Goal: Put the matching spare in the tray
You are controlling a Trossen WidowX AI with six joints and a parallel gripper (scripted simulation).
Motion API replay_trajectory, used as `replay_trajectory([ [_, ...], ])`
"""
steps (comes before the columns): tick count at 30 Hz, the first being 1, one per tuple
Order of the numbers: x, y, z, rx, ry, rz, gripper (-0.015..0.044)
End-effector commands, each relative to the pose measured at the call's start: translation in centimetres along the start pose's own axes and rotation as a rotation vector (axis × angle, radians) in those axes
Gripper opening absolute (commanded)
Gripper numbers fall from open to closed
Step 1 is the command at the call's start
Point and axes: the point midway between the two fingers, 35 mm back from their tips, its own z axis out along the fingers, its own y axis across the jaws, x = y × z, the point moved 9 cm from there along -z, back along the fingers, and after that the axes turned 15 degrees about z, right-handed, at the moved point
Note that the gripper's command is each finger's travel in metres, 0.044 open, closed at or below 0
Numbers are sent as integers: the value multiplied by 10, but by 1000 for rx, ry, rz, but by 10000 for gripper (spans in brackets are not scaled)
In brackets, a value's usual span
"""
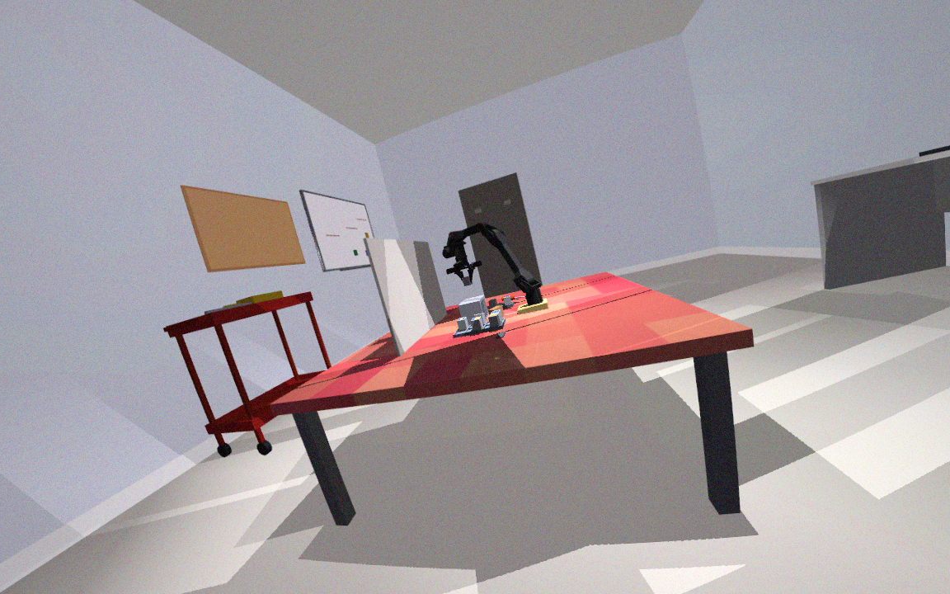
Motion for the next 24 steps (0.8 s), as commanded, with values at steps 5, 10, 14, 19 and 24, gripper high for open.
replay_trajectory([
  [5, 8, 2, -1, 6, -2, -10, 0],
  [10, 8, 1, 2, 6, -2, -10, 0],
  [14, 8, 0, 5, 6, -2, -10, 0],
  [19, 8, -1, 8, 6, -2, -10, 0],
  [24, 9, -1, 11, 6, -2, -10, 0],
])
